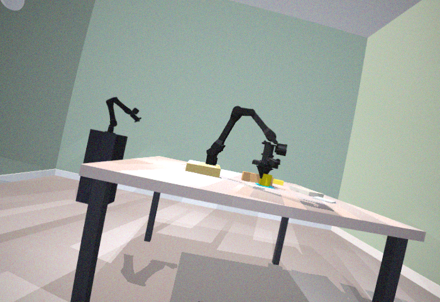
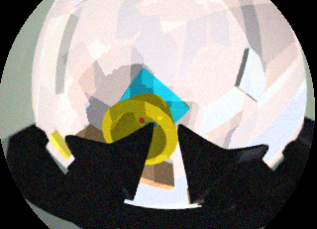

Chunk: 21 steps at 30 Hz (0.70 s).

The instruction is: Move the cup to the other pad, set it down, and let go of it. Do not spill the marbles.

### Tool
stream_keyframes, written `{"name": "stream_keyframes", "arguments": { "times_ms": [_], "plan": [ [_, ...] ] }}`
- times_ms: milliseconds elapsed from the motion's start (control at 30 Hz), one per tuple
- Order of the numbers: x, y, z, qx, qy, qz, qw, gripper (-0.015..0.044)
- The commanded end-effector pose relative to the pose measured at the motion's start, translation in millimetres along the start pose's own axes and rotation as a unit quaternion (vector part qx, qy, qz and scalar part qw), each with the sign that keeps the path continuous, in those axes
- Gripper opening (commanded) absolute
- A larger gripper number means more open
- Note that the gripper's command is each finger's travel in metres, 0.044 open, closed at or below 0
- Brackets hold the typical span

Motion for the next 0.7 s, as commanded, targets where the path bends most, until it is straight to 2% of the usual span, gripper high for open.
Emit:
{"name": "stream_keyframes", "arguments": {
  "times_ms": [0,667],
  "plan": [
    [-5.0,0.7,0.6,0.0,-0.001,0.001,1.0,0.0146],
    [-39.8,0.8,-0.7,-0.002,-0.001,-0.002,1.0,0.0146]
  ]
}}
Point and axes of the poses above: the point midway between the two fingers, 35 mm back from their tips, its own x axis out along the fingers, its own y axis across the jaws, z = x × y, the point moved 5 cm from there along -x, back along the fingers, and after that the axes turned 12 degrees about x, right-handed, at the moved point
